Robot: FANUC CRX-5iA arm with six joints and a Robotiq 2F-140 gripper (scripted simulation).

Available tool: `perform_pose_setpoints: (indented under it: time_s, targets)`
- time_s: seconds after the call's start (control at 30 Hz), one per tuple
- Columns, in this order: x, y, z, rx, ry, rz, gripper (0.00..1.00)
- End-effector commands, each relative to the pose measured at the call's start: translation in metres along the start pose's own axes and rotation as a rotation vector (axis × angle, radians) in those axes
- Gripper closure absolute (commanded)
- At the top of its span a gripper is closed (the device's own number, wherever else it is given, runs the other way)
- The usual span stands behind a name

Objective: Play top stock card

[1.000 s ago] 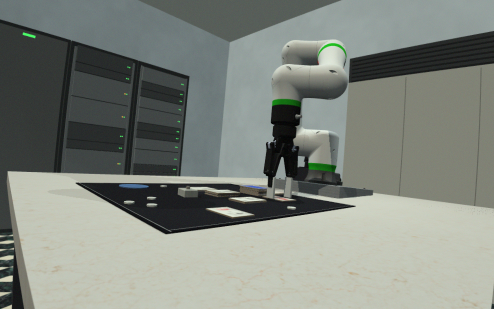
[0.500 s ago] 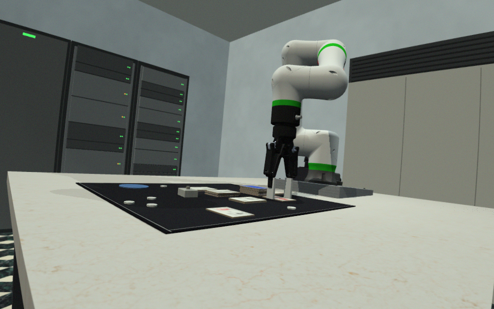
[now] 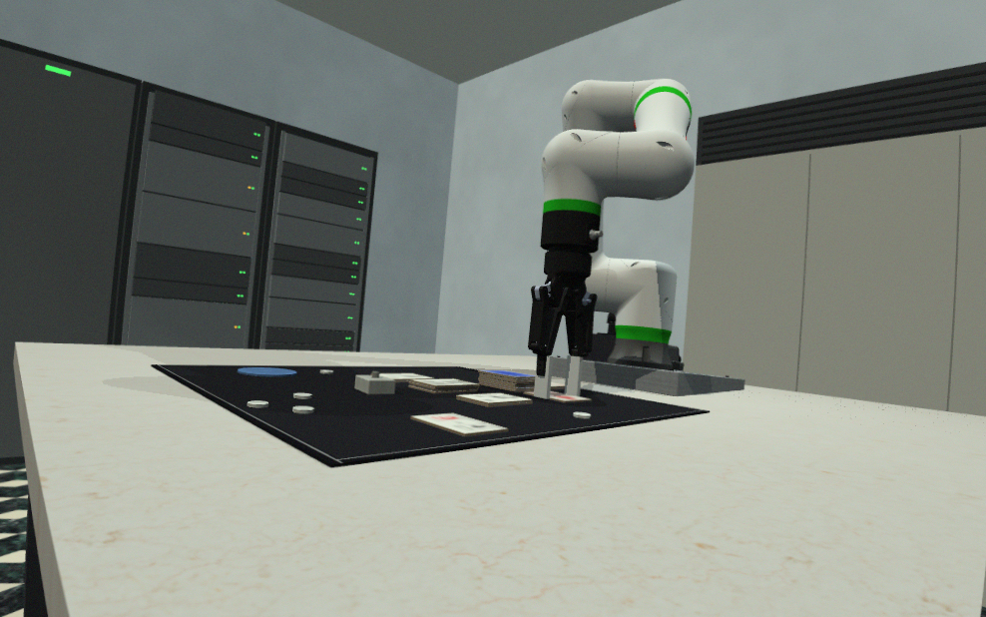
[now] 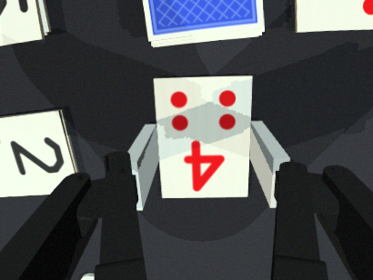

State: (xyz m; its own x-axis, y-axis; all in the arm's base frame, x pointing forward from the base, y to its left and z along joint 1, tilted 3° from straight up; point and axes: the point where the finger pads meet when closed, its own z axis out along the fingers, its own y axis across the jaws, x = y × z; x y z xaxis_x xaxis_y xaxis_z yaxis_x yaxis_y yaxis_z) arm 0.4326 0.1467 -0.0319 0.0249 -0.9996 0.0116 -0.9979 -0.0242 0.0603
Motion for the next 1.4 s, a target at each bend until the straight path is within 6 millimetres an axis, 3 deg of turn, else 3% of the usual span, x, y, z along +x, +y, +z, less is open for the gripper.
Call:
perform_pose_setpoints:
  time_s: [0.0, 1.37]
  targets:
    - [0.0, -0.0002, -0.0002, 0.0, 0.0, 0.0, 0.57]
    - [0.0, -0.0002, -0.0016, 0.0, 0.0, 0.0, 0.59]
